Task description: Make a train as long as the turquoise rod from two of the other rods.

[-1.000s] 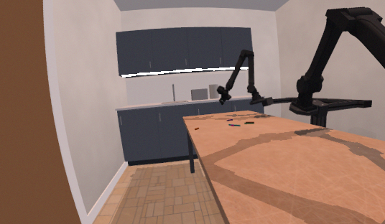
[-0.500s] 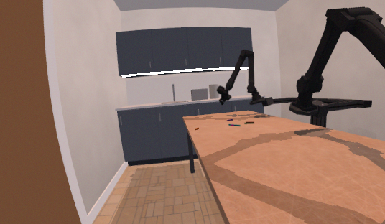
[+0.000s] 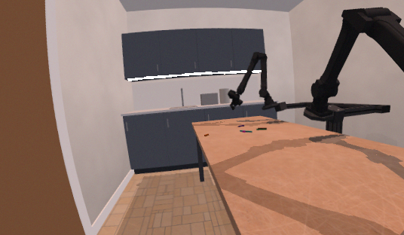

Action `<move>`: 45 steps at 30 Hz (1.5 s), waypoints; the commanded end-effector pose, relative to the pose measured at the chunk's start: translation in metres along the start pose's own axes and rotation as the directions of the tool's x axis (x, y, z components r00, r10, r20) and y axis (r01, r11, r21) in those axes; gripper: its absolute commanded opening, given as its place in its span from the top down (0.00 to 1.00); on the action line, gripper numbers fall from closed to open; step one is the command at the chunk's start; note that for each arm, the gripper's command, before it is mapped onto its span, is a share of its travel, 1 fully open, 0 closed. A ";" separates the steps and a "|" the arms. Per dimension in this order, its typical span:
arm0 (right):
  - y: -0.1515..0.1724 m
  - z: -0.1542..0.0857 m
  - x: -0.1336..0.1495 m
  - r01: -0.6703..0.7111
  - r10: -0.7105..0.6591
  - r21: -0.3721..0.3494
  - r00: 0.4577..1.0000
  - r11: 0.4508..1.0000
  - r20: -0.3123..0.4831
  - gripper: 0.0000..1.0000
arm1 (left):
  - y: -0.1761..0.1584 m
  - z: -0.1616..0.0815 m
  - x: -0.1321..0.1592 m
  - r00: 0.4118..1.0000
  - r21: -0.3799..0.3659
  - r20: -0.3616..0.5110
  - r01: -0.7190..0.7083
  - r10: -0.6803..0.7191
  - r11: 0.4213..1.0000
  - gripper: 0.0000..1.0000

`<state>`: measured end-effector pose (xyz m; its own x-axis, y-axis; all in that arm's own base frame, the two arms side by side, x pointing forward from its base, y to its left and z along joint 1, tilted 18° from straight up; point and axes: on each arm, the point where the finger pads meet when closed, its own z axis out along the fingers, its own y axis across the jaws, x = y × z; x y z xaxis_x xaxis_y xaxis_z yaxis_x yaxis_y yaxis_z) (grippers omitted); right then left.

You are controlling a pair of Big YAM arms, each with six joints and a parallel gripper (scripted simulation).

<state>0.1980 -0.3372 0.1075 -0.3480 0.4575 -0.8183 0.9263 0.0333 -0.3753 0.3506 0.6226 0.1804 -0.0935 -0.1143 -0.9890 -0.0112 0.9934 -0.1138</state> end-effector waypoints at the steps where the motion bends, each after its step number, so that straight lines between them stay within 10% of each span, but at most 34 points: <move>1: -0.008 0.002 -0.040 -0.069 0.069 0.002 0.997 0.998 0.041 0.00 | 0.003 0.000 -0.017 0.999 -0.002 0.011 -0.035 0.035 0.999 0.00; 19: -0.158 0.027 -0.230 -0.373 0.384 -0.093 0.891 0.923 0.243 0.00 | 0.003 0.000 -0.017 0.999 -0.002 0.011 -0.035 0.035 0.999 0.00; 33: -0.355 -0.067 -0.360 -0.408 0.396 -0.113 0.721 0.906 0.568 0.00 | 0.003 0.000 -0.017 0.999 -0.002 0.011 -0.035 0.035 0.999 0.00; 45: -0.406 -0.120 -0.387 -0.380 0.339 -0.088 0.667 0.921 0.664 0.00 | 0.003 0.000 -0.017 0.999 -0.002 0.011 -0.035 0.035 0.999 0.00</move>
<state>-0.0172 -0.4438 0.5741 0.0099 -0.1884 -0.9820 0.9986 -0.0500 0.0197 0.3506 0.6226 0.1804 -0.0935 -0.1143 -0.9890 -0.0112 0.9934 -0.1138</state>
